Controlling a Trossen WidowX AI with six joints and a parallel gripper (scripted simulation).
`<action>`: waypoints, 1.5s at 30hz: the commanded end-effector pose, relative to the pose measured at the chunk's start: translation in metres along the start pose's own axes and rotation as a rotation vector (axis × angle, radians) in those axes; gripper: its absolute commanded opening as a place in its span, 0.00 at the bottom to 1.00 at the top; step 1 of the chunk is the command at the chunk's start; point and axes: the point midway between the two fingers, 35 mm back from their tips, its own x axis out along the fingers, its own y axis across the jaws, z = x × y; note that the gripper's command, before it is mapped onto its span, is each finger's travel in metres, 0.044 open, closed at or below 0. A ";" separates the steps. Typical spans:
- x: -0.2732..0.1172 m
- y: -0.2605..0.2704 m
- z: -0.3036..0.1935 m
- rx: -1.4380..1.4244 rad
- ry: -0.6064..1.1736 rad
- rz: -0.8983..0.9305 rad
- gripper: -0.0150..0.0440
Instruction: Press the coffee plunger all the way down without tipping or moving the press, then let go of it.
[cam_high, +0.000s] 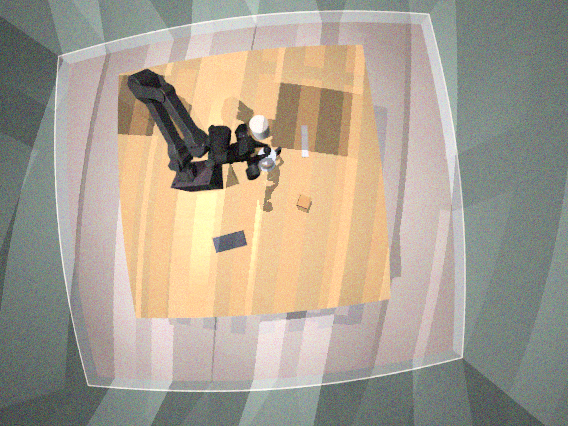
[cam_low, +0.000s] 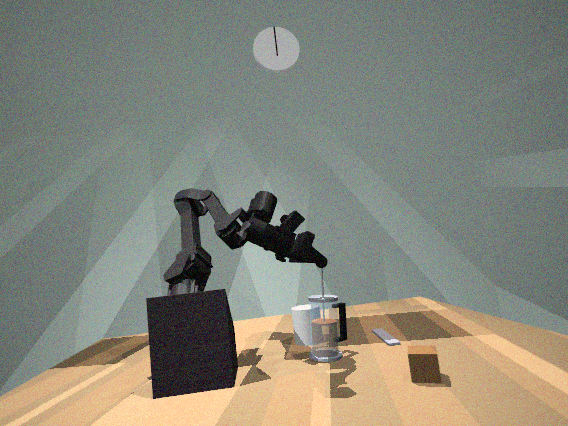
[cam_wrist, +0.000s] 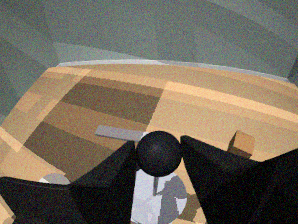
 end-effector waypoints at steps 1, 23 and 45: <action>0.004 -0.003 -0.016 0.020 0.025 -0.010 0.45; 0.028 0.000 -0.044 0.024 0.017 -0.005 0.45; 0.037 -0.001 -0.043 0.025 0.014 -0.003 0.45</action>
